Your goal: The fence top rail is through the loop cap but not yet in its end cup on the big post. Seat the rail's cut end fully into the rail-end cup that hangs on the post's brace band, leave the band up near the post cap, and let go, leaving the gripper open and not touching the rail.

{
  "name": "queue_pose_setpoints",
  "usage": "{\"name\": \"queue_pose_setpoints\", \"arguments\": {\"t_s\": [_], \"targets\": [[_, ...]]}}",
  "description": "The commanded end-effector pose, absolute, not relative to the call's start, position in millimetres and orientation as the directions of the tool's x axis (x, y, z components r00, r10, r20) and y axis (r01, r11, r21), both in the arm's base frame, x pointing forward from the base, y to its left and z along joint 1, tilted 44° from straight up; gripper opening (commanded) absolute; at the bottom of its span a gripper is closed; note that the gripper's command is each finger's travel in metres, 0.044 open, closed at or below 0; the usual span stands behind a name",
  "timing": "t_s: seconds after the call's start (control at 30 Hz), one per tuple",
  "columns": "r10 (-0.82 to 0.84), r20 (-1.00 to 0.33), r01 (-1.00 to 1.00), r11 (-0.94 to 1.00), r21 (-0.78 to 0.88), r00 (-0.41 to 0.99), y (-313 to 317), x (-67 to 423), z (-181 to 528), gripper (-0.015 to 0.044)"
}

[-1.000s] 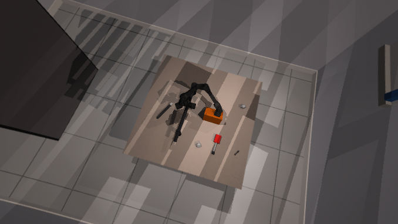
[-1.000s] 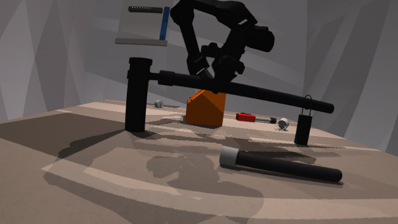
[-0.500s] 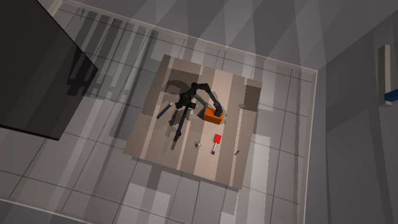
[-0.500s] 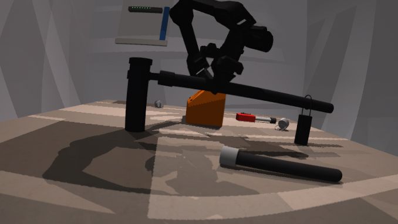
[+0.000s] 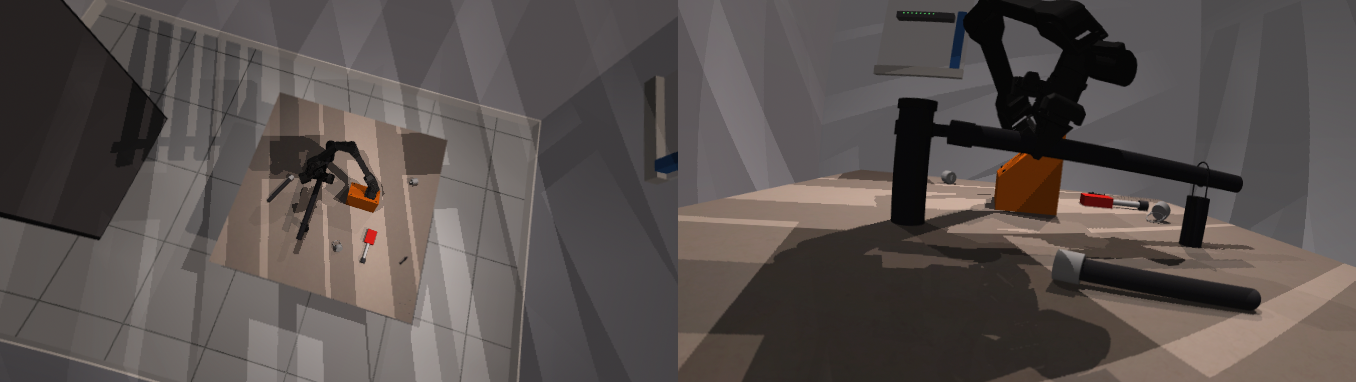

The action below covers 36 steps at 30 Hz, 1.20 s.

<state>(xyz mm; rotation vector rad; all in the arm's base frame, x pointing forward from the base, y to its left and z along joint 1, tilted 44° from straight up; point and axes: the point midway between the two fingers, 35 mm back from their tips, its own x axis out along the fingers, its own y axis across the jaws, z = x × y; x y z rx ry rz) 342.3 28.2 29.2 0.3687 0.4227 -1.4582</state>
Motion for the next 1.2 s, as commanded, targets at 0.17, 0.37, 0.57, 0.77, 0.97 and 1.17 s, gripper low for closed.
{"name": "queue_pose_setpoints", "arguments": {"t_s": [0.17,0.37,0.57,0.77,0.97,1.17], "targets": [[-0.872,-0.484,0.996,0.089,-0.010,0.073,24,344,40,0.0000],[-0.872,-0.484,0.996,0.089,-0.011,0.073,21,345,43,0.0000],[-0.872,-0.484,0.996,0.089,-0.011,0.073,18,345,47,0.0000],[-0.870,-0.489,0.997,0.081,-0.017,0.062,18,344,41,0.0000],[-0.870,-0.489,0.997,0.081,-0.017,0.062,18,344,41,0.0000],[-0.870,-0.489,0.997,0.081,-0.017,0.062,18,344,41,0.0157]]}}
